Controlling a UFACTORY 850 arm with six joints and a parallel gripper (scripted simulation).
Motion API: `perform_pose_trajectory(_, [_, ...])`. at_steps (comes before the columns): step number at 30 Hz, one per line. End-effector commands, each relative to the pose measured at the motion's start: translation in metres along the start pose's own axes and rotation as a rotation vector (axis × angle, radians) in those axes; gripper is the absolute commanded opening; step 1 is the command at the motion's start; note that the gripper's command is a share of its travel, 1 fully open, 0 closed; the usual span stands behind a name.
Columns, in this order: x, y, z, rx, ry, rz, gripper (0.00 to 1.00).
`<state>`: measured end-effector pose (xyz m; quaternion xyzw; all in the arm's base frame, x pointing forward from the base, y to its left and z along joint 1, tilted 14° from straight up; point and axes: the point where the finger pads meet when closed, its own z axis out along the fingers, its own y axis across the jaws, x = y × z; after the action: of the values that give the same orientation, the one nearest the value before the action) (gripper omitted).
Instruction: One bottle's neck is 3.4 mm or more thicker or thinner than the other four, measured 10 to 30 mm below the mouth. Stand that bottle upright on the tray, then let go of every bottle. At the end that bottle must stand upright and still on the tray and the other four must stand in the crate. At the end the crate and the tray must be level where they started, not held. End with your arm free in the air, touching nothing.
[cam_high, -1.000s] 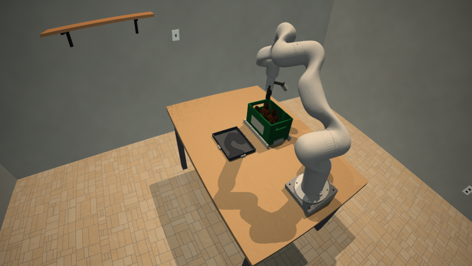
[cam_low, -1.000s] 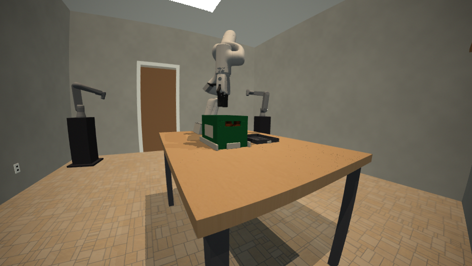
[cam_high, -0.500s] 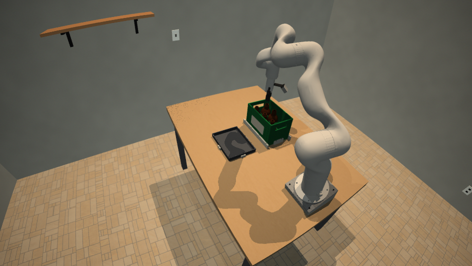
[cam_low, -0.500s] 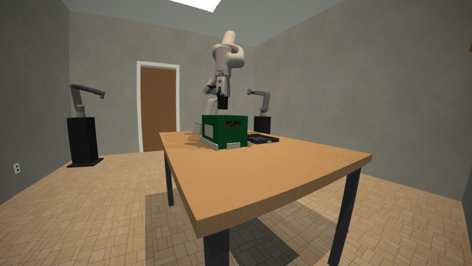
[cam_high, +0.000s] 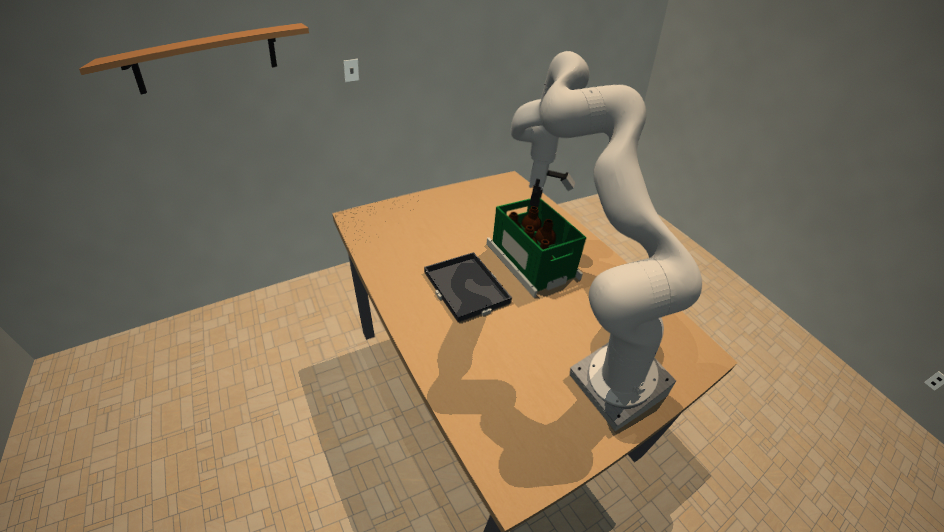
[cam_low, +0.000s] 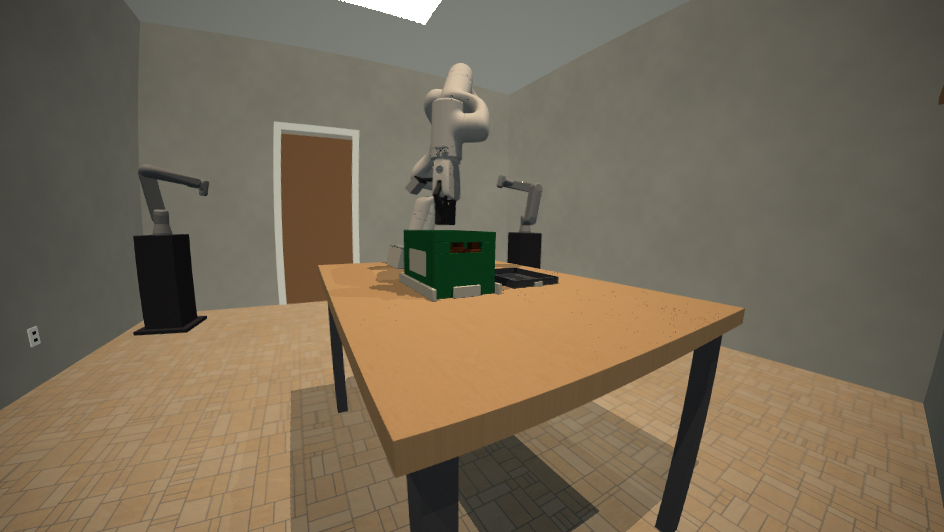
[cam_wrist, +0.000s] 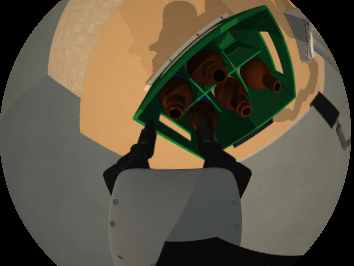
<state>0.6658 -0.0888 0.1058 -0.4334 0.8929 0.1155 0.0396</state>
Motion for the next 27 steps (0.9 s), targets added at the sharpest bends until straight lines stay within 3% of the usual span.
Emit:
perform_pose_trajectory(1, [-0.0005,-0.0008,0.0034,0.002,-0.001,0.000,0.65])
perform_pose_trajectory(27, [-0.0006,-0.0009,0.0099,0.002,-0.001,0.000,0.65])
